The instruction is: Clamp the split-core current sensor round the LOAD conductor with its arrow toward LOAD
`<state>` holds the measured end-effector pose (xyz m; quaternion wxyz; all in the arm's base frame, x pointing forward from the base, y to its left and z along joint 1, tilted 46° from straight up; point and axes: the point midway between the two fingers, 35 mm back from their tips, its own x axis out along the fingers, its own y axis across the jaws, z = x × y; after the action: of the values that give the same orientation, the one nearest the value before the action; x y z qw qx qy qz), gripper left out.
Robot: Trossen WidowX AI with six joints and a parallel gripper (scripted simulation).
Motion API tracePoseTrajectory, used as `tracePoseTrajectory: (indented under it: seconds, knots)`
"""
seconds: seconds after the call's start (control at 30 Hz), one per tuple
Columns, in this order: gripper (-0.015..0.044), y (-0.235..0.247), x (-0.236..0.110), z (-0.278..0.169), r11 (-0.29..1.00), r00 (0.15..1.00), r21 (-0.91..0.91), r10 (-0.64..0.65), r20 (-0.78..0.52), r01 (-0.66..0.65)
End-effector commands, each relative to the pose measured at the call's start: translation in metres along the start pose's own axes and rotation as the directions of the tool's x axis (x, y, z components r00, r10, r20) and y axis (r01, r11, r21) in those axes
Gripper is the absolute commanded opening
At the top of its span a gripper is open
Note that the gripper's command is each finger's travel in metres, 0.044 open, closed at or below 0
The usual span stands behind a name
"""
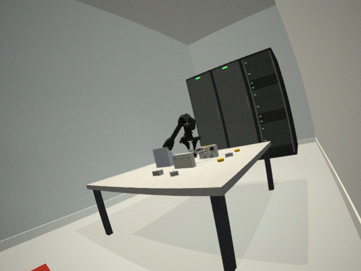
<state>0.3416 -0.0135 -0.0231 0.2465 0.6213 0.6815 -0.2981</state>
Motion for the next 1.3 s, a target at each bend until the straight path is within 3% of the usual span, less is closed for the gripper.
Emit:
tracePoseTrajectory:
  seconds: [0.0,0.93,1.27]
  knots:
    - [0.0000,0.0000,-0.0016,0.0008,1.000,1.000,0.001,0.003,0.000,-0.003]
    - [0.0000,0.0000,-0.0016,0.0008,1.000,1.000,0.001,0.003,0.000,-0.003]
    - [0.0263,0.0000,-0.0016,0.0008,1.000,1.000,0.001,0.003,0.000,-0.003]
